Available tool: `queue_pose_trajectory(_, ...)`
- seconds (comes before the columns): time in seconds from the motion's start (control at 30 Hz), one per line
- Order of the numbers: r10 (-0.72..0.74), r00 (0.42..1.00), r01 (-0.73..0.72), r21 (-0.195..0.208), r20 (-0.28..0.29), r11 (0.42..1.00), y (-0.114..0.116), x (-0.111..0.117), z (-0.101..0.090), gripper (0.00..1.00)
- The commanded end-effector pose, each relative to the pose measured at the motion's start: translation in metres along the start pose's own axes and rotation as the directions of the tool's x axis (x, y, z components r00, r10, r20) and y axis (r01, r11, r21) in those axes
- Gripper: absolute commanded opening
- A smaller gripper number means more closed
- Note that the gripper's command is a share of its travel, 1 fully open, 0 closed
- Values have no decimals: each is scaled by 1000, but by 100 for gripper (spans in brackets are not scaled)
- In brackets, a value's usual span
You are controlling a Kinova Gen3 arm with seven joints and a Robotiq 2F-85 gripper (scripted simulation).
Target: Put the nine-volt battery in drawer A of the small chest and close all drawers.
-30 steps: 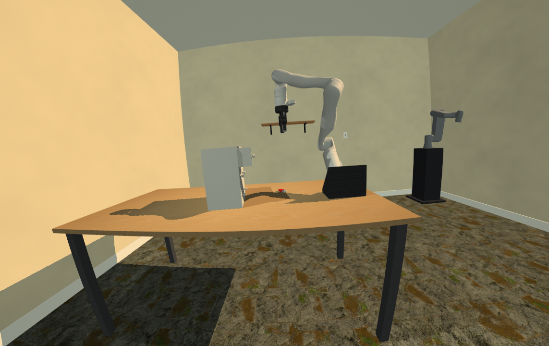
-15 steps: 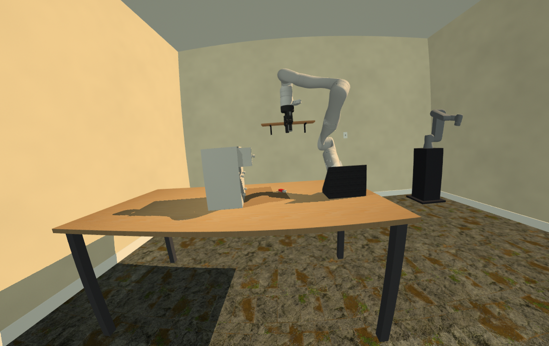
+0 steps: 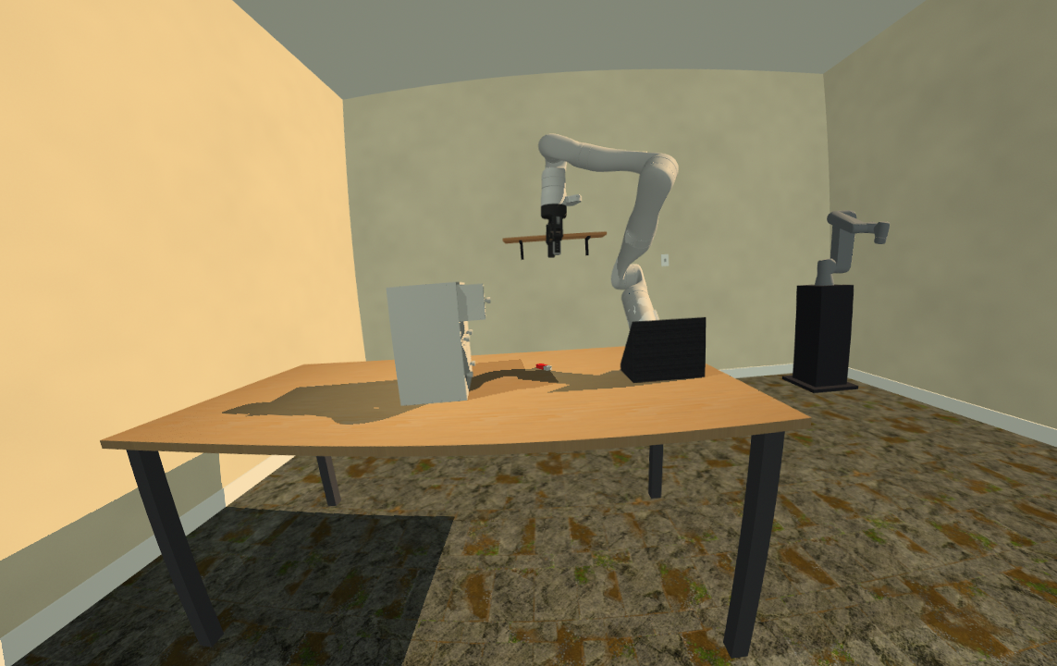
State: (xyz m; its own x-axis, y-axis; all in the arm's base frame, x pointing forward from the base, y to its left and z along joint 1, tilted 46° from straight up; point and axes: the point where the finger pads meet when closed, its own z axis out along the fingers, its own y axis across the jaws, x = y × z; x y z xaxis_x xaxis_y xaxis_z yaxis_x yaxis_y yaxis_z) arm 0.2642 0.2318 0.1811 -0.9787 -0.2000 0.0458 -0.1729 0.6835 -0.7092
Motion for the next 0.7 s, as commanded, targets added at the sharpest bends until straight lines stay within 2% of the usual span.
queue_pose_trajectory(0.0, -1, 1000, 1, 2, 8, 1000, 1, 2, 0, 100)
queue_pose_trajectory(0.23, -2, 995, 2, 2, 98, 1000, 1, -4, 8, 100)
queue_pose_trajectory(0.5, -2, 970, 2, 2, 242, 1000, 1, -13, 21, 100)
queue_pose_trajectory(0.57, -2, 970, 2, 2, 242, 1000, 1, -13, 21, 100)
queue_pose_trajectory(0.67, -2, 953, 2, 2, 304, 1000, 1, -16, 26, 100)
